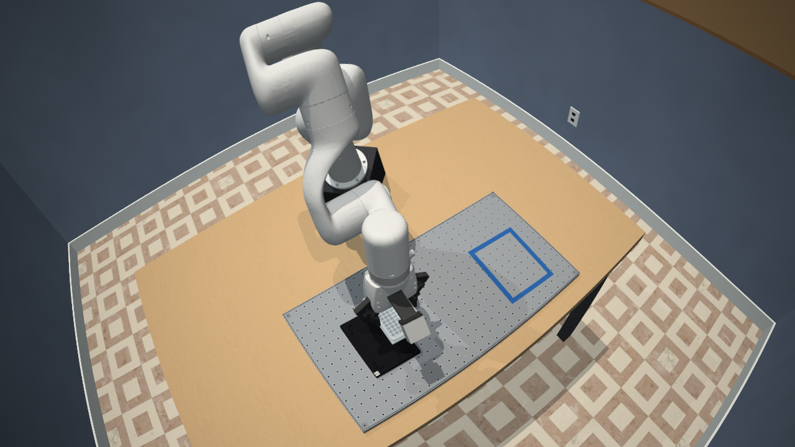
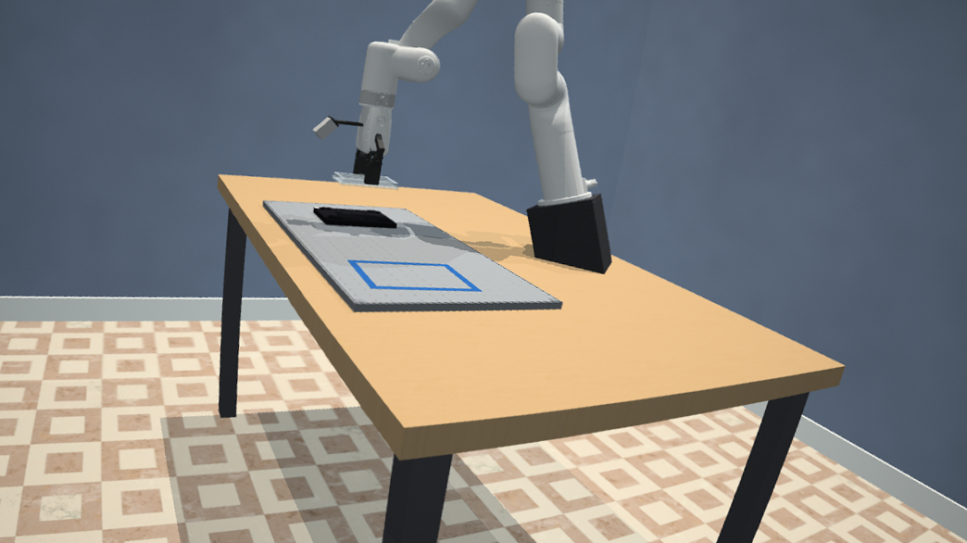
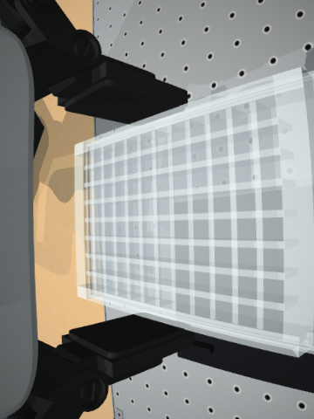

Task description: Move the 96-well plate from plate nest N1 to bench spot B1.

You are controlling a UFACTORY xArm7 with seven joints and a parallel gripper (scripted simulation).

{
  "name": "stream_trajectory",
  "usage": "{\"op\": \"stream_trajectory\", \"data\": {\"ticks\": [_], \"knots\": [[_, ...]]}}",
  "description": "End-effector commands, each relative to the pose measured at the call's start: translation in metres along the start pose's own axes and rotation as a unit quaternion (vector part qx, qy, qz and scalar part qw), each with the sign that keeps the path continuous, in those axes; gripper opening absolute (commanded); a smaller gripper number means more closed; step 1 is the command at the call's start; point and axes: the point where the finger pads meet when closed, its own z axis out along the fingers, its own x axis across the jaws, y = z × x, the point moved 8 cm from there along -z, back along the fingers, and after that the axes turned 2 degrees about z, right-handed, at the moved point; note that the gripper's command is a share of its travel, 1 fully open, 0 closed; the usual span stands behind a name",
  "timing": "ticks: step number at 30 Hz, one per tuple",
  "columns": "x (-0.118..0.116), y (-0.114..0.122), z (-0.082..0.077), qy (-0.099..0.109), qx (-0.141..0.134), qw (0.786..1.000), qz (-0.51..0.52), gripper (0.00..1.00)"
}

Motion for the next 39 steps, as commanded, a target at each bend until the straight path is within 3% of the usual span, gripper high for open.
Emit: {"op": "stream_trajectory", "data": {"ticks": [1,39], "knots": [[-0.015,-0.001,-0.001,0.001,0.002,1.000,0.000,0.00],[-0.129,0.003,0.003,0.001,0.001,1.000,0.000,0.00]]}}
